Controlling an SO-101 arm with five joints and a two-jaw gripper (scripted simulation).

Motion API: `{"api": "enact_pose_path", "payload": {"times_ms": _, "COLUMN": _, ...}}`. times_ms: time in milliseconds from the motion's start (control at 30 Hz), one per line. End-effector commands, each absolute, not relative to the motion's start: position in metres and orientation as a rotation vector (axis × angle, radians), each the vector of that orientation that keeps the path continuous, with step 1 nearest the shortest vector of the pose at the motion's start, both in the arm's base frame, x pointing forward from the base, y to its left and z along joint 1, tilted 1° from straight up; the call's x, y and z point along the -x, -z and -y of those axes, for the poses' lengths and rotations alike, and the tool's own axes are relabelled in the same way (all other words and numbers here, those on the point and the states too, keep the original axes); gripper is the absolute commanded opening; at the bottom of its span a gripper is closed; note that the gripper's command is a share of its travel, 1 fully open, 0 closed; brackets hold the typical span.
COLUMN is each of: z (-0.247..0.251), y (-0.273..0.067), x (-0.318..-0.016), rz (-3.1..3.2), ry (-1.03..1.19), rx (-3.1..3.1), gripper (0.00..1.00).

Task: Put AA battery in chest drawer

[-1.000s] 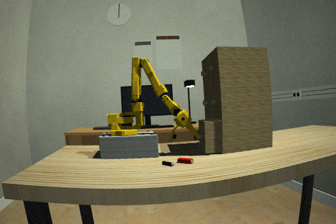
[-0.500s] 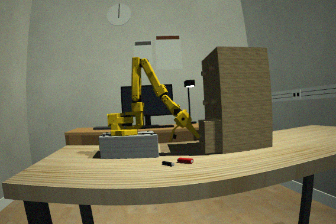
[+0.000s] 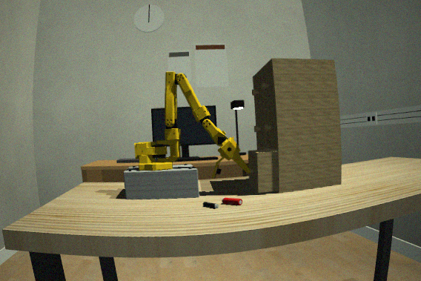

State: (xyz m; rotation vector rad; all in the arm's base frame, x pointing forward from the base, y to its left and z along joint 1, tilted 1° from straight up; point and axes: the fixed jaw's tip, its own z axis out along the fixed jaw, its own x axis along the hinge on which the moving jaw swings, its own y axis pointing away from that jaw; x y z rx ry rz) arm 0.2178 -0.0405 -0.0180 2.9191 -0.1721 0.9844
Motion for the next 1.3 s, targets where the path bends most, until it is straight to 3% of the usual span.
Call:
{"api": "enact_pose_path", "payload": {"times_ms": 0, "z": 0.0387, "y": 0.0184, "x": -0.2197, "rz": 0.162, "ry": -0.992, "rx": -2.920, "gripper": 0.11}}
{"api": "enact_pose_path", "payload": {"times_ms": 533, "z": 0.0387, "y": 0.0184, "x": -0.2197, "rz": 0.162, "ry": -0.992, "rx": -2.920, "gripper": 0.00}}
{"api": "enact_pose_path", "payload": {"times_ms": 1267, "z": 0.0388, "y": 0.0183, "x": -0.2182, "rz": 0.171, "ry": -0.993, "rx": -2.921, "gripper": 0.00}}
